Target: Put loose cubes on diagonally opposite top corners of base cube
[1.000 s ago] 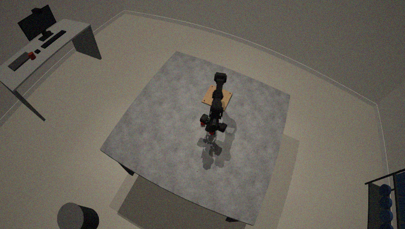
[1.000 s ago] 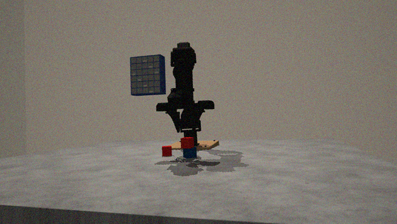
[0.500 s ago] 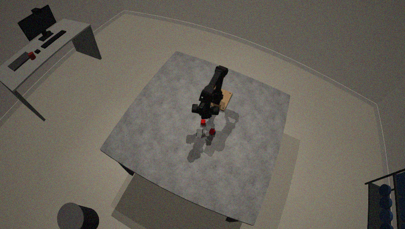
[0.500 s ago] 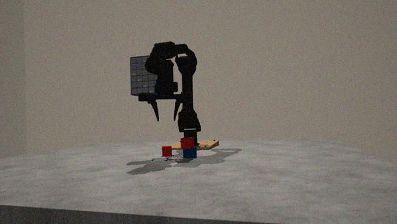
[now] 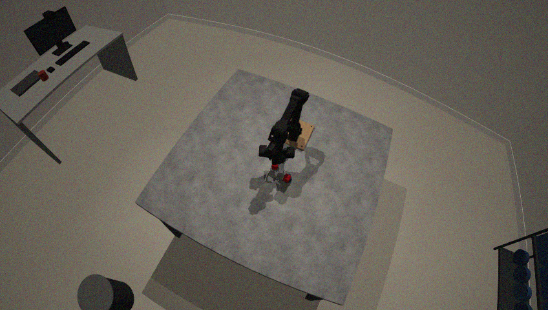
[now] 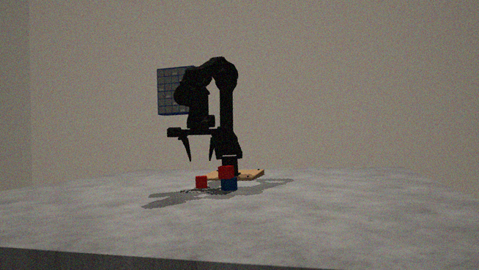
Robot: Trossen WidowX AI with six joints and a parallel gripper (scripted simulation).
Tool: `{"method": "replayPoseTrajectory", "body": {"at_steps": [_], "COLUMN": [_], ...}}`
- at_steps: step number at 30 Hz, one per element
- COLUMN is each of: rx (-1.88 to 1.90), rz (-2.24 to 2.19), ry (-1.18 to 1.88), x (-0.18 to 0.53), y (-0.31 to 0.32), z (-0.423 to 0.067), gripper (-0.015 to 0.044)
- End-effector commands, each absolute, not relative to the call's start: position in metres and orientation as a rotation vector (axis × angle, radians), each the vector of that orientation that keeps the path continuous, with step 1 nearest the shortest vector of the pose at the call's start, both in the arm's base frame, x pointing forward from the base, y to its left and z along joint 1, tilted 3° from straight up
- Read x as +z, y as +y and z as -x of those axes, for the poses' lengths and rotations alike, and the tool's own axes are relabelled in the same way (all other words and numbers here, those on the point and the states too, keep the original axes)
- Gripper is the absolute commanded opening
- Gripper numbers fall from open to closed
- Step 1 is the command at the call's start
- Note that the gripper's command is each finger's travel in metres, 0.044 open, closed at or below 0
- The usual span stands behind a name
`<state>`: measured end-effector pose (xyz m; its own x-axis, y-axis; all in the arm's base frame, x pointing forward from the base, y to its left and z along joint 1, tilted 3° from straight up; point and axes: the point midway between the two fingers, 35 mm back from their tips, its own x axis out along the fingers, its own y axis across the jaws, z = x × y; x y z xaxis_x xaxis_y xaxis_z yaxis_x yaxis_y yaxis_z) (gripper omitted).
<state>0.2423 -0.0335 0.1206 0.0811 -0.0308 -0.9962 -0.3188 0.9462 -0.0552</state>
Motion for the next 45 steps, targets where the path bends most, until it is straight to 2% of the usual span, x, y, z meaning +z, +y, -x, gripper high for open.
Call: {"method": "replayPoseTrajectory", "body": {"at_steps": [1,32,38,45], "rx": [0.230,0.230,0.230,0.230], "rz": [0.288,0.288,0.288,0.288], "ry": [1.484,1.485,1.485,1.485], "x": [0.105,0.057,0.057,0.065], "y": [-0.033,-0.034,-0.034,-0.034], "z": [-0.242,-0.245,-0.245,-0.246], "gripper": [0.0265,0.0265,0.0107,0.0105]}}
